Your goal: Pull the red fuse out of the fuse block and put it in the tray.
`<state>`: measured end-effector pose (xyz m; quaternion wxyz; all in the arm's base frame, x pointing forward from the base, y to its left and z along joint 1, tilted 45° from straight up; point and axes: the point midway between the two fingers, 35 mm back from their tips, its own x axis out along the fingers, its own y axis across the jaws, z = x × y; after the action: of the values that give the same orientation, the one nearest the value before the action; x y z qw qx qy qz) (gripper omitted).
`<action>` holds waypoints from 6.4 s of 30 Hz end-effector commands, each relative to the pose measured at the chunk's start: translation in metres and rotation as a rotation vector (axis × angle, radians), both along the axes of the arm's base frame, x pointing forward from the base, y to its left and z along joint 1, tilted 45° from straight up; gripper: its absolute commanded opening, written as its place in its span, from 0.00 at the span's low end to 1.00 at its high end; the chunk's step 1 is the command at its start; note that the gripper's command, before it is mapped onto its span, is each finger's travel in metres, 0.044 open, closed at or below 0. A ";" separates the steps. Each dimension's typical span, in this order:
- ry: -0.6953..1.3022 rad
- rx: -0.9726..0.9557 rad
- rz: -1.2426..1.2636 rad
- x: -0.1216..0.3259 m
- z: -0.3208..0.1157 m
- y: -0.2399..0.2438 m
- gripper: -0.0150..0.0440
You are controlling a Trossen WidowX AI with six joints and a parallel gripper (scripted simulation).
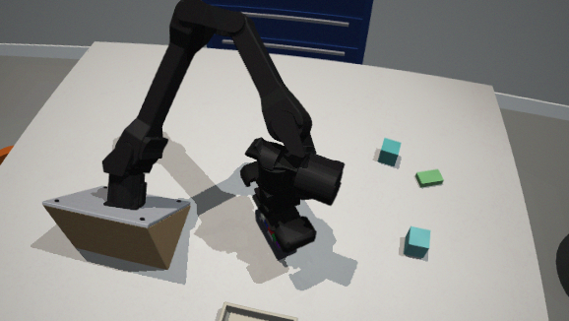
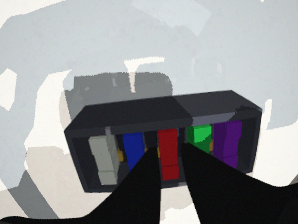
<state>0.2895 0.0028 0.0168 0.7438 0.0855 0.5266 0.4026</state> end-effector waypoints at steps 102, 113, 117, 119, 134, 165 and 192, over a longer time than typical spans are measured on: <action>0.003 0.002 -0.003 -0.006 0.032 -0.032 0.25; 0.003 0.002 -0.003 -0.008 0.042 -0.042 0.25; 0.003 0.001 -0.003 -0.008 0.042 -0.042 0.25; 0.004 -0.001 -0.004 -0.006 0.038 -0.048 0.25; 0.006 -0.019 -0.009 0.002 -0.012 -0.112 0.25; 0.002 -0.010 -0.003 -0.028 -0.111 -0.197 0.25; 0.000 -0.012 0.002 -0.023 -0.136 -0.174 0.34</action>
<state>0.2661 -0.1702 -0.1195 0.7434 0.0808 0.5294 0.4007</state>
